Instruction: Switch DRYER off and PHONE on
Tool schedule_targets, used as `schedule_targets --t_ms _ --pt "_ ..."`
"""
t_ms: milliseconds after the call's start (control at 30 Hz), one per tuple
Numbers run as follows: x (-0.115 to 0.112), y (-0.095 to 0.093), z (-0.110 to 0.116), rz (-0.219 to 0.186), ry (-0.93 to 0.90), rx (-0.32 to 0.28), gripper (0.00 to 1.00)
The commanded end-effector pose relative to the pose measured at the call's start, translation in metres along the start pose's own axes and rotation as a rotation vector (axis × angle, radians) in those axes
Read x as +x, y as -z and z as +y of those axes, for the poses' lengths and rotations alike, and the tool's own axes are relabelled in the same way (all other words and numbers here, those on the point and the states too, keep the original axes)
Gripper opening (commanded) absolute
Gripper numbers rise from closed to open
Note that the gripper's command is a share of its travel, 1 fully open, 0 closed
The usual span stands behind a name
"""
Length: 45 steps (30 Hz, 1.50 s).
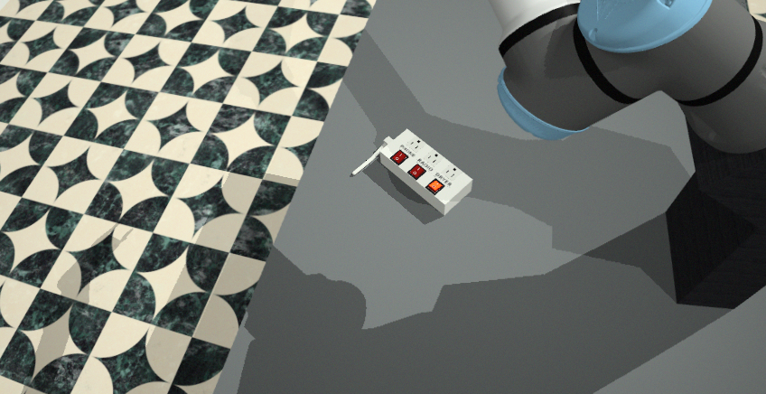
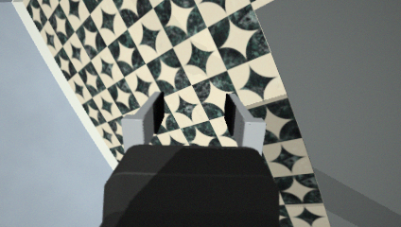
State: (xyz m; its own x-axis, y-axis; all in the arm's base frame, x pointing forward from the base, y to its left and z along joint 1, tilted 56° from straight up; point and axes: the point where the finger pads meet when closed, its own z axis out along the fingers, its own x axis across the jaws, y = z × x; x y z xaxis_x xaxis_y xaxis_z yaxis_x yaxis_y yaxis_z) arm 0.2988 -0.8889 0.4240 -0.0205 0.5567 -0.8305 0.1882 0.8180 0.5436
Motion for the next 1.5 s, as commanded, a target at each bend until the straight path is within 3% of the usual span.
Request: schedule_targets --t_ms 0,1467 --pt "-0.0009 0.0012 0.0001 -0.001 0.001 0.001 1.00" --pt "0.0076 -0.0001 0.0070 0.003 0.001 0.006 1.00"
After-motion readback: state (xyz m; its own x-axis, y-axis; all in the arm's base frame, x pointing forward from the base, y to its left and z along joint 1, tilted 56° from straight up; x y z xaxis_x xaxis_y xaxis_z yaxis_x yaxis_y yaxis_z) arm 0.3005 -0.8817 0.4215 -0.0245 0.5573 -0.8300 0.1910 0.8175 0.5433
